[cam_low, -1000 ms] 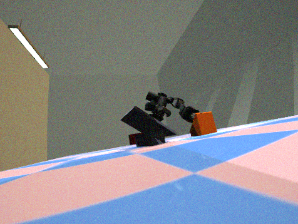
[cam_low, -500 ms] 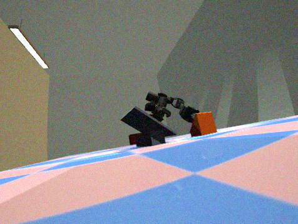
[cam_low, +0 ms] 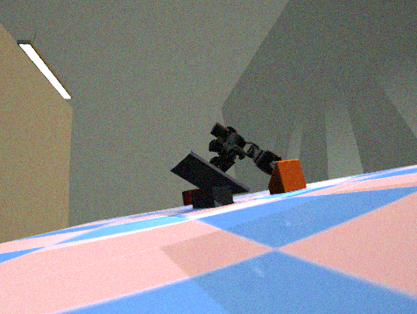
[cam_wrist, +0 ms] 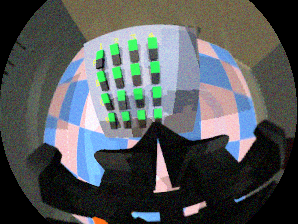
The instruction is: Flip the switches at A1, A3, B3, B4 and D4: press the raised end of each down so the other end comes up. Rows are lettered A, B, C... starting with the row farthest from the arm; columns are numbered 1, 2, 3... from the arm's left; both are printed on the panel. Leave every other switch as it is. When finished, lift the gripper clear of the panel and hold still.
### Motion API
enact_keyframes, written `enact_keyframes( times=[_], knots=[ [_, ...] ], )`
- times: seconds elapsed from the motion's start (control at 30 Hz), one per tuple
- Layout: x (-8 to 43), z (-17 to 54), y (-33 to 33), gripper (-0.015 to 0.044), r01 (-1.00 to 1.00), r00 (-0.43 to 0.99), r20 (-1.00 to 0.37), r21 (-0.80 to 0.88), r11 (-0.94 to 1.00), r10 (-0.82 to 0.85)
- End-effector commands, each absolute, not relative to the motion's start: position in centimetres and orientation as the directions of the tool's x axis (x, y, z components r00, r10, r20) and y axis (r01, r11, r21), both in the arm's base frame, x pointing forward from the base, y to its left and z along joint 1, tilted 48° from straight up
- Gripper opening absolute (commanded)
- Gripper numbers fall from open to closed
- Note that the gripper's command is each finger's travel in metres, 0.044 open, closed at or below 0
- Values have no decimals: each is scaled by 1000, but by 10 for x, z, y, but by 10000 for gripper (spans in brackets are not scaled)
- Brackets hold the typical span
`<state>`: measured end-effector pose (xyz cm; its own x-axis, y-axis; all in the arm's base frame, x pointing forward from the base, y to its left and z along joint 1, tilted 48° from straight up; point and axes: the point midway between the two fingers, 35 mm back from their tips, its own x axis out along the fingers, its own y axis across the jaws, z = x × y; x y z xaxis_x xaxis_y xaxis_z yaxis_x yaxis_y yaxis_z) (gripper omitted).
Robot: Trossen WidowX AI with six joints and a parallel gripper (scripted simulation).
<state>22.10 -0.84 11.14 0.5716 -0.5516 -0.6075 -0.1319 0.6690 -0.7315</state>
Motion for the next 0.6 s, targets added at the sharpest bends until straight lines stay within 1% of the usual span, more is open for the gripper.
enact_keyframes(
  times=[0.0,0.27,0.5,0.57],
  knots=[
    [204,134,4,0,-119,594,-589,-738,664,-548],
    [207,134,8,0,-119,593,-590,-737,665,-548],
    [233,122,60,0,-118,594,-590,-736,667,-546],
    [235,120,65,0,-118,595,-590,-736,666,-546]
  ],
)
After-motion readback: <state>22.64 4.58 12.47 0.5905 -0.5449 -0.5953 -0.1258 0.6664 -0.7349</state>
